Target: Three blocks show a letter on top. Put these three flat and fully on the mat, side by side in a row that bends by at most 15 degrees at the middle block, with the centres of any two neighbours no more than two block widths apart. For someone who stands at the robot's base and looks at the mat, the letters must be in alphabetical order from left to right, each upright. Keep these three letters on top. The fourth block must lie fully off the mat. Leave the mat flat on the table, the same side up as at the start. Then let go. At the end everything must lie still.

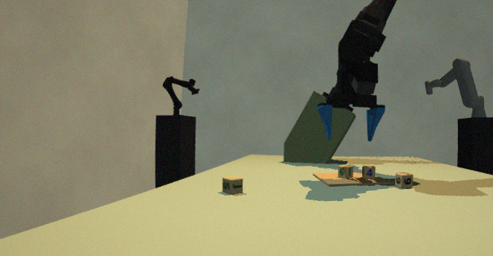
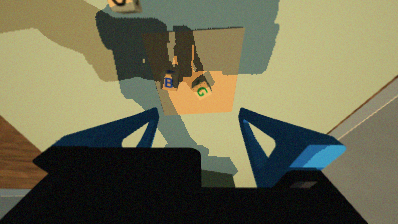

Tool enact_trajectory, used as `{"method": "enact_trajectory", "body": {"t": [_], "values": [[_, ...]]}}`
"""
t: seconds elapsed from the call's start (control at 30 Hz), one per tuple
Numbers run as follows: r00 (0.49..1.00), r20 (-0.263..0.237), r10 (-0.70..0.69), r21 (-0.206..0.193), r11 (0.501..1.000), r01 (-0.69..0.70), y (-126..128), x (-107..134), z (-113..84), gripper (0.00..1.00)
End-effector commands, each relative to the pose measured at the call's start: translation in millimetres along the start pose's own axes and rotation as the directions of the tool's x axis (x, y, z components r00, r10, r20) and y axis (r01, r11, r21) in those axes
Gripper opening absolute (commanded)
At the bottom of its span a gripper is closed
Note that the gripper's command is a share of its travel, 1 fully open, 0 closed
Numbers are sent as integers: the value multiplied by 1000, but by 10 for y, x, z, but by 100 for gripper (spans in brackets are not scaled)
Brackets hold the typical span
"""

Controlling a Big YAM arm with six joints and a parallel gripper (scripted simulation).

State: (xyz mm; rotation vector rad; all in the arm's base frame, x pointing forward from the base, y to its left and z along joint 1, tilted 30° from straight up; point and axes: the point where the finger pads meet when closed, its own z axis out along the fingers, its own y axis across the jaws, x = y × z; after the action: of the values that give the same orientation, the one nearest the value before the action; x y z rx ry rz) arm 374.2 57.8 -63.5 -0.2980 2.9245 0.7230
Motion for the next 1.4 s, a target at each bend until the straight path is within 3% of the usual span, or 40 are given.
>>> {"method": "enact_trajectory", "body": {"t": [0.0,0.17,0.2,0.37,0.43,1.37], "values": [[961,23,-276,-7,961,276,-129,-46,-69,100],[864,37,-503,-11,864,503,-133,-58,-76,100],[860,38,-508,-11,861,509,-133,-58,-76,41],[860,38,-508,-11,861,509,-133,-58,-77,41],[851,56,-521,10,853,522,-102,-131,-174,41],[851,56,-522,12,853,523,-108,-134,-169,41]]}}
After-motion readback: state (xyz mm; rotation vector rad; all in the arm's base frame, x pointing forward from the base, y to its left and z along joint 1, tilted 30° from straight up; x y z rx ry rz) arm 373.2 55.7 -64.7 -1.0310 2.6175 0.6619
